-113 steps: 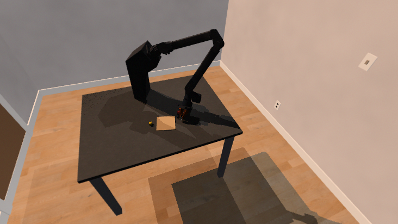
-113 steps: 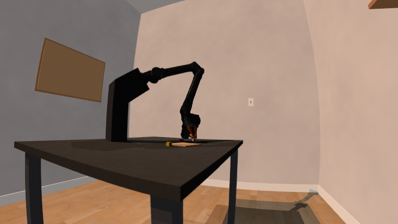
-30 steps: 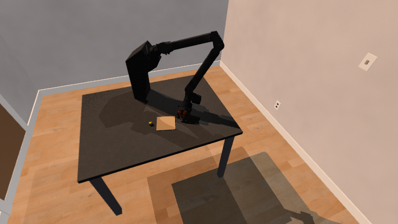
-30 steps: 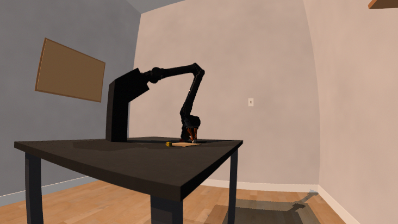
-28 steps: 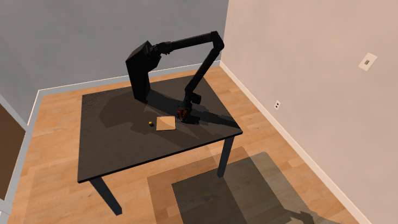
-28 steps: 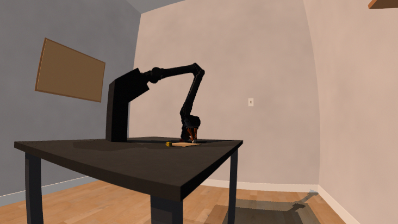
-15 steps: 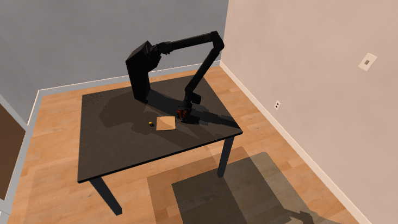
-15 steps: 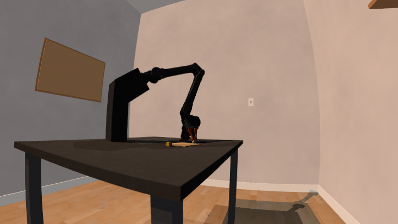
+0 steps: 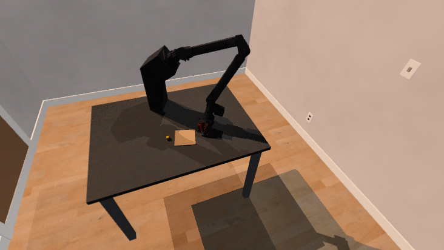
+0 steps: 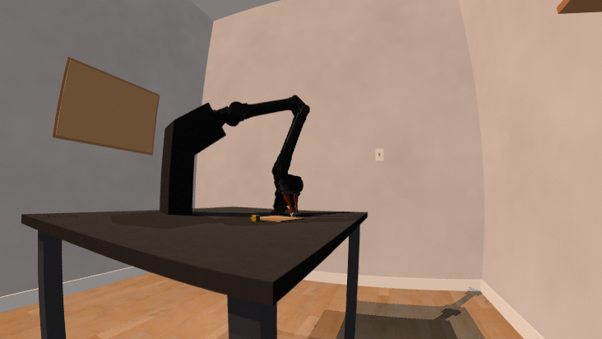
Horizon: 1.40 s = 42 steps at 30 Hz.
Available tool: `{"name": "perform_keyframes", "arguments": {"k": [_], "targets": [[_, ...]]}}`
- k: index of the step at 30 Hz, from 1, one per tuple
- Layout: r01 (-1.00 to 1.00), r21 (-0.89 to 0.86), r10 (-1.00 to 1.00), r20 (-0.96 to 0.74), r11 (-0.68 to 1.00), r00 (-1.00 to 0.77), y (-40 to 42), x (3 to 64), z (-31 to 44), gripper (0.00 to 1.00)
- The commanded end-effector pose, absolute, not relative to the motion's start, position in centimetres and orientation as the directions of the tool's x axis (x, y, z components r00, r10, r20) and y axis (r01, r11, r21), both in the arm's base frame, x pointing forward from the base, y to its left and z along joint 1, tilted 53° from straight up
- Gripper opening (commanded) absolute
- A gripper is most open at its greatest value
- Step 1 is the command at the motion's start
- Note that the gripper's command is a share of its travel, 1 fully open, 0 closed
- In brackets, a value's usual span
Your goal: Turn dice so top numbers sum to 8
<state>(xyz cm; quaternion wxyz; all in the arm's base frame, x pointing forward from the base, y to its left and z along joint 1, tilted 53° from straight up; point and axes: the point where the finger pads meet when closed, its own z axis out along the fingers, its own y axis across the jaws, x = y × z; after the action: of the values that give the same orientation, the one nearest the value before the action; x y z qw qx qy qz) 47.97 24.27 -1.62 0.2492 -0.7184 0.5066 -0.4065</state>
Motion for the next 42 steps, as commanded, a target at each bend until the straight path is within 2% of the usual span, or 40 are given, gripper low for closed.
{"name": "perform_keyframes", "arguments": {"k": [1,5,9,13,42], "targets": [[-0.518,-0.775,-0.931,0.326,-0.363,0.165,25.15,47.64,-1.79,0.19],[-0.518,-0.775,-0.931,0.326,-0.363,0.165,25.15,47.64,-1.79,0.26],[-0.518,-0.775,-0.931,0.326,-0.363,0.165,25.15,47.64,-1.79,0.26],[-0.518,-0.775,-0.931,0.326,-0.363,0.166,25.15,47.64,-1.79,0.34],[-0.518,-0.775,-0.931,0.326,-0.363,0.166,25.15,47.64,-1.79,0.34]]}}
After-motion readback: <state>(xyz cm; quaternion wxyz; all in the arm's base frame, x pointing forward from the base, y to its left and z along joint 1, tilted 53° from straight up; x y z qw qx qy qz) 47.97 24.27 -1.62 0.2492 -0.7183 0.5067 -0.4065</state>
